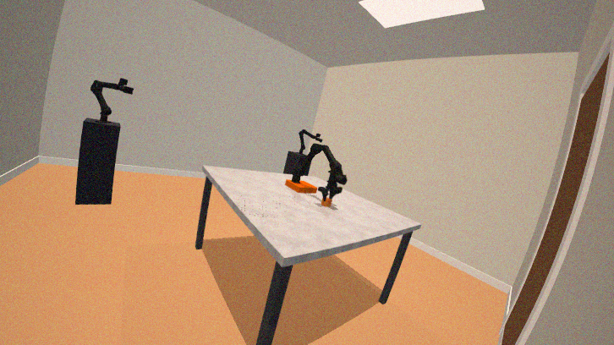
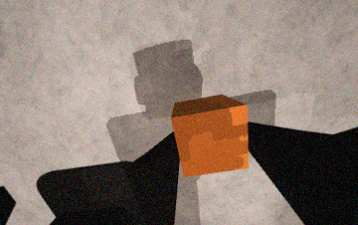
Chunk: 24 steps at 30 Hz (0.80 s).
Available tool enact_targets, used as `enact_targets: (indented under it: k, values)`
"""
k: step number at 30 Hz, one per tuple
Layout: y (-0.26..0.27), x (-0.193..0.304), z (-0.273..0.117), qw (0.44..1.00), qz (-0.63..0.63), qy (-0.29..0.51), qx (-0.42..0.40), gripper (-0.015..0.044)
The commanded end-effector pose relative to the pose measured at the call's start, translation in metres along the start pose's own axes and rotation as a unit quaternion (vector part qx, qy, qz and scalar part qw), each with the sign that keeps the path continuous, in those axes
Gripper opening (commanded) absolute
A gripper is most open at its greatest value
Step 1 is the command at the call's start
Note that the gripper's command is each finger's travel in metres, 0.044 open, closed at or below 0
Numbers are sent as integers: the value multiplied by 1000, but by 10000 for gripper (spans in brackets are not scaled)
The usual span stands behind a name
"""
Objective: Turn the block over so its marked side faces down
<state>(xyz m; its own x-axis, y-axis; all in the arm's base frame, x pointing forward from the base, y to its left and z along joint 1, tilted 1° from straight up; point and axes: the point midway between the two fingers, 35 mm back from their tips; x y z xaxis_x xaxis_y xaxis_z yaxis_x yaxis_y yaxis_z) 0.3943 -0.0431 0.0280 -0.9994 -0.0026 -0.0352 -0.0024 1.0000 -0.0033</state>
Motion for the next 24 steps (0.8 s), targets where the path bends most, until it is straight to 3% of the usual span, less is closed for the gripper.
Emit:
enact_targets:
  k: [1,12,16,24]
  values:
    - [0,0,2,1000,2,2,-1,177]
    - [0,0,2,1000,2,2,-1,103]
    - [0,0,-17,1000,2,2,-1,0]
    - [0,0,-27,1000,2,-9,0,0]
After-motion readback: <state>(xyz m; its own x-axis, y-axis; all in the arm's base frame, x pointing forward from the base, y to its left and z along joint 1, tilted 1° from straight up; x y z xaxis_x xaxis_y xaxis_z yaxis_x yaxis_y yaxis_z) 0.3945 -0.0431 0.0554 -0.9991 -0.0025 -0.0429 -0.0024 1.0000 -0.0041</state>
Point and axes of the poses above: the point midway between the two fingers, 35 mm back from their tips, its own z axis out along the fingers, its own y axis across the jaws, x = y × z, and after that the axes turned 7 degrees about -z, right-handed
